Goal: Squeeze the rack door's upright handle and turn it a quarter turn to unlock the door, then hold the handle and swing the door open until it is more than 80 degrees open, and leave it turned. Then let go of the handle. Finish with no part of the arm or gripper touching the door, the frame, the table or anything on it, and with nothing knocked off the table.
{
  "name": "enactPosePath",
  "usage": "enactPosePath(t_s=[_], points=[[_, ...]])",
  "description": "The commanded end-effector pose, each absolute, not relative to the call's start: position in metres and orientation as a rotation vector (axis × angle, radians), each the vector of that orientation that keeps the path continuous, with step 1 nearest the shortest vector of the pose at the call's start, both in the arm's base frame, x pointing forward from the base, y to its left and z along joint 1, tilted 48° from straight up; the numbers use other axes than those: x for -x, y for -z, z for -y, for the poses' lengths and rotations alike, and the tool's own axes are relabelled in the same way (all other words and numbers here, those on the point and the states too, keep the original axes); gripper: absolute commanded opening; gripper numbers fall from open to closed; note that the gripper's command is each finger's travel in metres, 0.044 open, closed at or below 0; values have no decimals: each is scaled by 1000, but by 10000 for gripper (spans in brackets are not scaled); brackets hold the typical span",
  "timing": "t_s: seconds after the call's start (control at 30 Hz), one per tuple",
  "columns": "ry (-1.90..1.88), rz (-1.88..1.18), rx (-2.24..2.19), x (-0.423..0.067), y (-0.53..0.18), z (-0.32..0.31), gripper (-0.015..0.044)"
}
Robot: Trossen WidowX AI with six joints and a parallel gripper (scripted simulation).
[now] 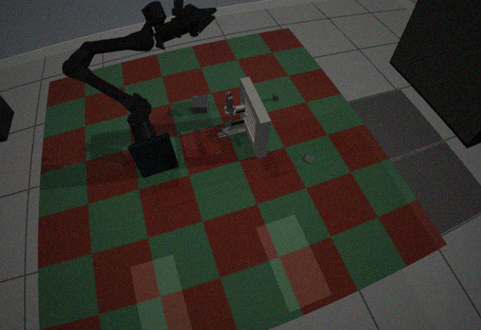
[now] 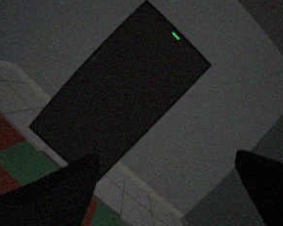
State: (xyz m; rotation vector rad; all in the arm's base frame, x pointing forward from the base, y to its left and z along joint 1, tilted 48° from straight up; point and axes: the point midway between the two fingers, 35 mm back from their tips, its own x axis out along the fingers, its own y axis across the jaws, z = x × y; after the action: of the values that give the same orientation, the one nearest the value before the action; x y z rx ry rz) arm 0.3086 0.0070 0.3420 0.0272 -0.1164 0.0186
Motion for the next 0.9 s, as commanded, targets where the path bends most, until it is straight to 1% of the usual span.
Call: enactPosePath(t_s=[0.0, 0.1, 0.13, 0.5, 0.87], points=[[-19, 112, -26, -309, -341, -7, 374], [-29, 43, -5, -319, -331, -7, 295], [-33, 14, 4, -322, -326, -7, 288], [-100, -308, 69, -353, -271, -3, 288], [-193, -618, 74, -365, -216, 2, 288]])
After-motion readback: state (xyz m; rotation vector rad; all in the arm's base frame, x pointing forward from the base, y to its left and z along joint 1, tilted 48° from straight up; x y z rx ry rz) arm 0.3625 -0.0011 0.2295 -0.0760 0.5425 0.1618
